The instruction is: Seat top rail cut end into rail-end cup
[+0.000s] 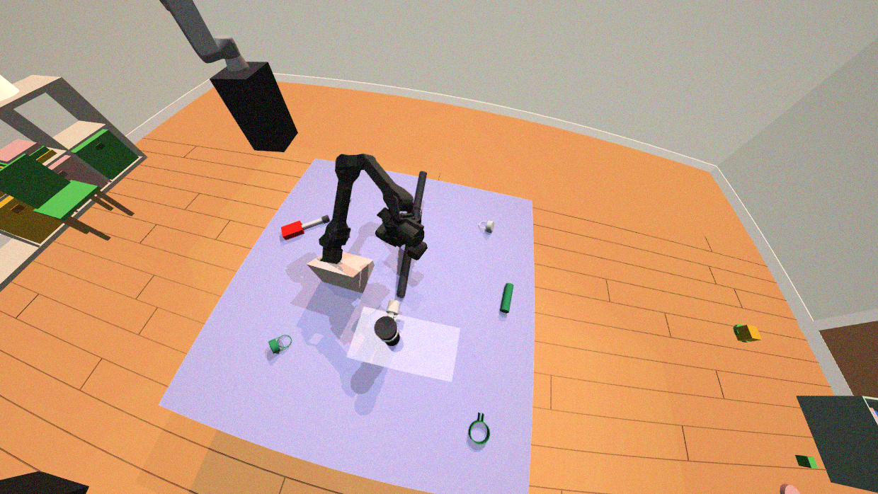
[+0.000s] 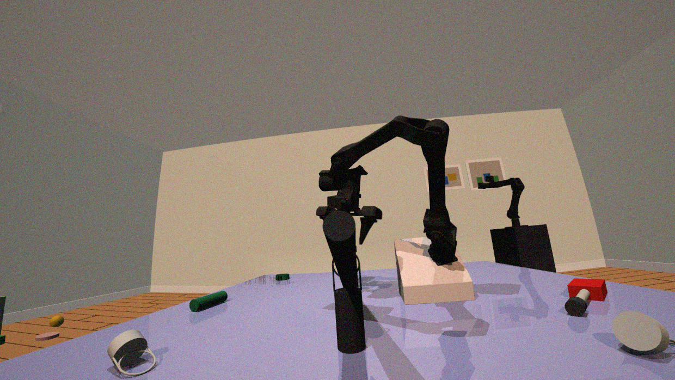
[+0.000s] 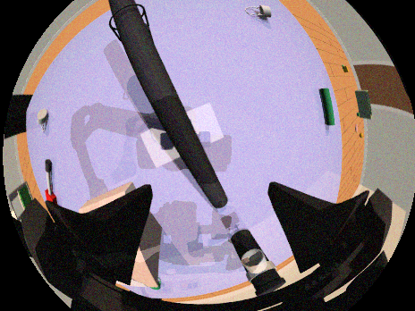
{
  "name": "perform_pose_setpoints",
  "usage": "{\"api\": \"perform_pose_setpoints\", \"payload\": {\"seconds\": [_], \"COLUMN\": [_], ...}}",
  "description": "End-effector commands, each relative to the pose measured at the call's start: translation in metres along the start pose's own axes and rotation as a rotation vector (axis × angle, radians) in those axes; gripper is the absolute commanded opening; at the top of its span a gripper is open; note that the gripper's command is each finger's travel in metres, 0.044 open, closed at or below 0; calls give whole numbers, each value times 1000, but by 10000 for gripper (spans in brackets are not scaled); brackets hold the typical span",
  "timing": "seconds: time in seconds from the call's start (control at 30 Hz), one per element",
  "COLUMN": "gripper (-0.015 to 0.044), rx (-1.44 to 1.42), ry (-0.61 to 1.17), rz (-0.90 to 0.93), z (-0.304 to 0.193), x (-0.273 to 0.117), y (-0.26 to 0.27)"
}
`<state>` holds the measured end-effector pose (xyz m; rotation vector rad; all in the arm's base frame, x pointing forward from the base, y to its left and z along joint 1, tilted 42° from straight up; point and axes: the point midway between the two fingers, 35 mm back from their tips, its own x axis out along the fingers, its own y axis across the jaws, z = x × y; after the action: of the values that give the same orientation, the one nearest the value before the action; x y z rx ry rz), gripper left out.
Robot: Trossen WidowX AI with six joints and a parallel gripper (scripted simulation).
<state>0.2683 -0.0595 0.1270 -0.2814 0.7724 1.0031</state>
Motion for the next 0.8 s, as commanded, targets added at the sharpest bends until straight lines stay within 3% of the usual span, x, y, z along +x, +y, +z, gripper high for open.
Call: {"api": "perform_pose_setpoints", "payload": {"seconds": [0.0, 0.43, 0.77], "gripper": [440, 440, 440], "rx": [-455, -455, -455], "ry": [72, 72, 70], "rz": [146, 146, 146], "z": [9, 9, 6], "x": [28, 28, 64], "y": [9, 9, 13]}}
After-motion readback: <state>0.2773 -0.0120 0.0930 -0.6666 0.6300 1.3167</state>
